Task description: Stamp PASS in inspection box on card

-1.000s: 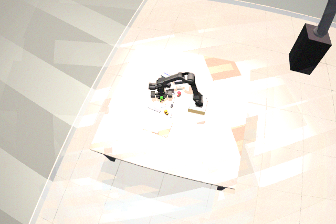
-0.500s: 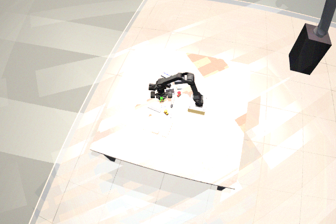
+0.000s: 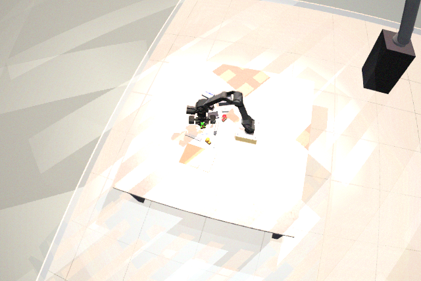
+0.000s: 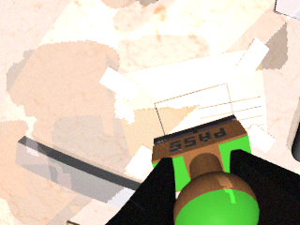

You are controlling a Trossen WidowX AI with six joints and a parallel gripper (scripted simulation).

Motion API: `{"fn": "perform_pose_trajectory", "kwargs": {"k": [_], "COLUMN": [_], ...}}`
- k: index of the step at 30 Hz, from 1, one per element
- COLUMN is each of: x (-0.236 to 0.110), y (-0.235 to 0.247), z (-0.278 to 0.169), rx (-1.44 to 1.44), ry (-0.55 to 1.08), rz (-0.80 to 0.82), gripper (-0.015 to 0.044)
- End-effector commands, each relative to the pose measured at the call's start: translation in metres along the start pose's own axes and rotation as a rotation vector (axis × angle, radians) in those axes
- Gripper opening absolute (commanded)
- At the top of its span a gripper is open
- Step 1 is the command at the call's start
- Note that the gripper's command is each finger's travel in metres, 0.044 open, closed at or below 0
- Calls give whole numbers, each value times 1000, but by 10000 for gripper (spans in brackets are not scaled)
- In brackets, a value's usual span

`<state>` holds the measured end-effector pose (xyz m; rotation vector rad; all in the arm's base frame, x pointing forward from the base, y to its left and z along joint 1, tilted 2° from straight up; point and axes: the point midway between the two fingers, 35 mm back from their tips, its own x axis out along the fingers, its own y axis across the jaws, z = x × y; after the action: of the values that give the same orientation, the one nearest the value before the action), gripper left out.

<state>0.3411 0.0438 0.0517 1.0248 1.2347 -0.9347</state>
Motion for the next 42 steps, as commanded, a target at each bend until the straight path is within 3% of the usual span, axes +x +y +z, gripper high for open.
{"fn": "perform_pose_trajectory", "kwargs": {"k": [1, 42], "x": [4, 31], "y": [-1, -4], "z": [0, 0], "rx": [8, 19], "ry": [-3, -5], "rz": [-4, -5], "gripper": [0, 0]}}
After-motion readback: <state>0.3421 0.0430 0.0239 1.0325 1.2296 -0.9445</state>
